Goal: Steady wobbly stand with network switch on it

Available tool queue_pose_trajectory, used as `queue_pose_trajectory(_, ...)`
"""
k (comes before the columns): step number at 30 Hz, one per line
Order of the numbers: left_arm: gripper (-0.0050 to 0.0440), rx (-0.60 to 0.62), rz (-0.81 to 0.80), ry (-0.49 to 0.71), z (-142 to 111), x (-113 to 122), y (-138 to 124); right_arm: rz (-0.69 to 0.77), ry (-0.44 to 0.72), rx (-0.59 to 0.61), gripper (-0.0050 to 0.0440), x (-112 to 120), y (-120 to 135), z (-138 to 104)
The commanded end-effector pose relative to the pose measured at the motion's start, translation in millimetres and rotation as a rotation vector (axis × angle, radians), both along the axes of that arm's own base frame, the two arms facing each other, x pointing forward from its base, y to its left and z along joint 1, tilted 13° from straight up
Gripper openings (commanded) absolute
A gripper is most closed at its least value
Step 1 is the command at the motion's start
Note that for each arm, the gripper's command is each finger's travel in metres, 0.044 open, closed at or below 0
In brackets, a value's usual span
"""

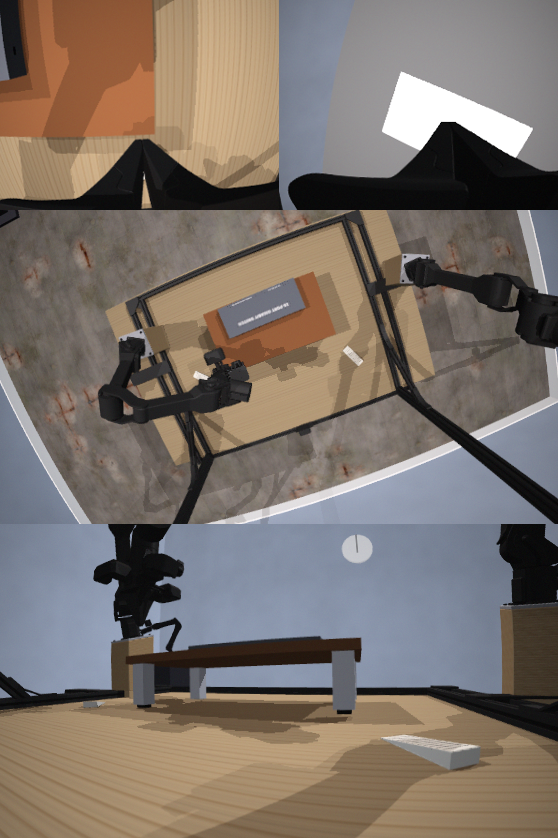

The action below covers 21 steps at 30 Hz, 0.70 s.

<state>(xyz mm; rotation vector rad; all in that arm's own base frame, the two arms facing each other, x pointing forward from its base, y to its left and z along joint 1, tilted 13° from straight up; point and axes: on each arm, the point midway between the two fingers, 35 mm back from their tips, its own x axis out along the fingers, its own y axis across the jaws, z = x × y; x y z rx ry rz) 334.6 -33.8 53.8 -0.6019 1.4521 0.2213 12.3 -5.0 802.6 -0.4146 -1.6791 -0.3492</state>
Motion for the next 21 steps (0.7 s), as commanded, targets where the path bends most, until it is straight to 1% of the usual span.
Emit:
queue_pose_trajectory(1,0.0,0.0,0.0,0.0,0.0,0.0,0.0,0.005,0.003,0.009,0.0,5.1,-4.0,0.9)
queue_pose_trajectory(12,0.0,0.0,0.0,0.0,0.0,0.0,0.0,0.566,0.006,0.007,0.0,7.1,6.7,0.9)
queue_pose_trajectory(18,0.0,0.0,0.0,0.0,0.0,0.0,0.0,0.566,0.006,0.007,0.0,7.1,6.7,0.9)
queue_pose_trajectory(19,0.0,0.0,0.0,0.0,0.0,0.0,0.0,0.544,0.059,0.001,0.0,24.7,6.5,0.0)
queue_pose_trajectory(21,0.0,0.0,0.0,0.0,0.0,0.0,0.0,0.551,0.157,0.022,0.0,61.1,7.5,-3.3)
